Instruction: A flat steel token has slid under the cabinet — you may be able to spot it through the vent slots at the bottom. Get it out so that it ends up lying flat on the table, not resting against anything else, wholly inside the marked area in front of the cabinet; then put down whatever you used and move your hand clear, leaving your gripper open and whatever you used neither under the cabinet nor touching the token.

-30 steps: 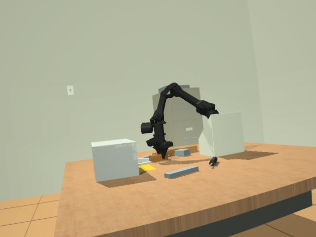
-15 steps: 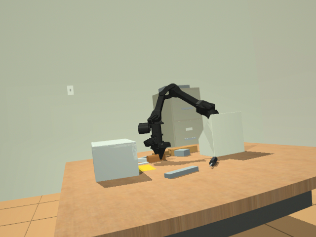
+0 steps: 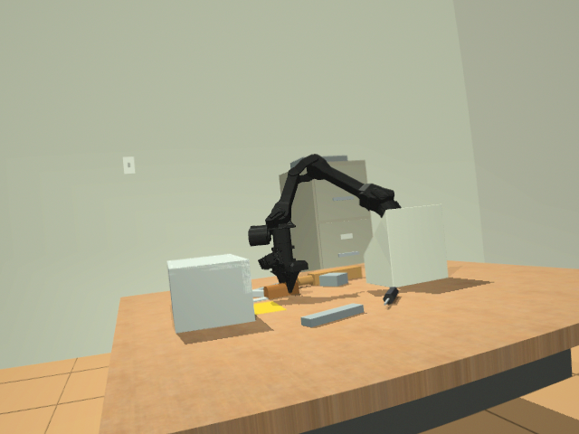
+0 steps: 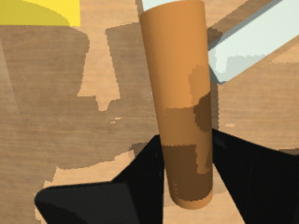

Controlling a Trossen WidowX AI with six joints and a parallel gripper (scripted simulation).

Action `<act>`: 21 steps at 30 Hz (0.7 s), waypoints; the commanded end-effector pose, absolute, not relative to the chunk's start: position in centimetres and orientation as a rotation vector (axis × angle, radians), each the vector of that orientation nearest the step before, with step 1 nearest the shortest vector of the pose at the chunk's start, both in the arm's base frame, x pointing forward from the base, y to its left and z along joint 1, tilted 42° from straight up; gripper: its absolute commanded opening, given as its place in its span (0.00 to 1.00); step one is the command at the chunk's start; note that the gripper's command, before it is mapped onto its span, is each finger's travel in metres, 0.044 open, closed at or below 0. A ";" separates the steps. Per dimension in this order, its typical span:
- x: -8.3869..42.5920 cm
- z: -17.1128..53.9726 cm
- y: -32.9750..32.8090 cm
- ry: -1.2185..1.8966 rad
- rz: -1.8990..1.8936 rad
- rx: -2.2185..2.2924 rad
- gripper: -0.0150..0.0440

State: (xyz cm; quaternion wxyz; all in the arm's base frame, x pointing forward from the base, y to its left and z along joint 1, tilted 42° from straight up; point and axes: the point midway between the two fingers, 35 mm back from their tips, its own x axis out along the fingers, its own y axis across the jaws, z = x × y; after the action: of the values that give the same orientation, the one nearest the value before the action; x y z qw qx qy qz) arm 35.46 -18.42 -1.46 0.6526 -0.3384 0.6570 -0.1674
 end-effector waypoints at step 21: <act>38.1 -1.5 -18.0 1.487 -0.388 -0.764 0.25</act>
State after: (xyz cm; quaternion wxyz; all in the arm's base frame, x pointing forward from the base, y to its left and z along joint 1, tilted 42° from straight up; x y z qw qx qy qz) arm 37.61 -18.00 -1.57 0.6530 -0.3381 0.6567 -0.1676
